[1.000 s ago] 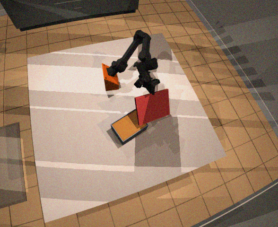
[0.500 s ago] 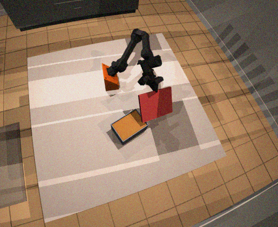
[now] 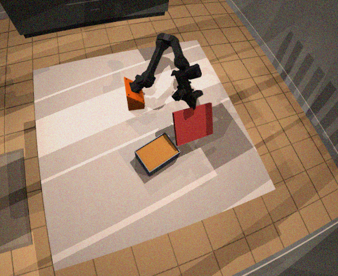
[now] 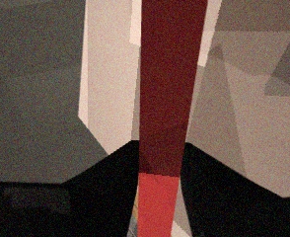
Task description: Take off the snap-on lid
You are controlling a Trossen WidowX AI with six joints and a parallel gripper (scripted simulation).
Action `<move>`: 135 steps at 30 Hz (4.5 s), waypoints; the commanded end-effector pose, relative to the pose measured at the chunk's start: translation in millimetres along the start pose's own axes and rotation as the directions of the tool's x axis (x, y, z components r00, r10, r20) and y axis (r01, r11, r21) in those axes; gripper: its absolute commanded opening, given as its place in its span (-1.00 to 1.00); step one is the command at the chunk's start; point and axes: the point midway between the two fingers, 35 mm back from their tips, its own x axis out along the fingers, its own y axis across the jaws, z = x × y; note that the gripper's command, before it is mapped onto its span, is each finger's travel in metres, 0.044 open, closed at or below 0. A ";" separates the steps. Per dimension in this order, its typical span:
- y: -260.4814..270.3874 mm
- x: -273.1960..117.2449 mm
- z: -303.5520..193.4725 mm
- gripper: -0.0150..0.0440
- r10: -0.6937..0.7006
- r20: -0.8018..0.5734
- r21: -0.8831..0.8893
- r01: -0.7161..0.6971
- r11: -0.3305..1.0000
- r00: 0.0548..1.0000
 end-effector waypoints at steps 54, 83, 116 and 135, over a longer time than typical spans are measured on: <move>-19.1 9.1 -52.3 -0.49 0.019 -0.003 -0.004 -0.019 1.000 1.000; -36.3 23.9 -52.4 -0.49 0.020 -0.005 -0.003 -0.020 1.000 1.000; -55.9 41.0 -52.5 -0.49 0.021 -0.006 -0.002 -0.021 1.000 1.000; -67.2 51.0 -52.6 -0.49 0.021 -0.007 -0.001 -0.021 1.000 1.000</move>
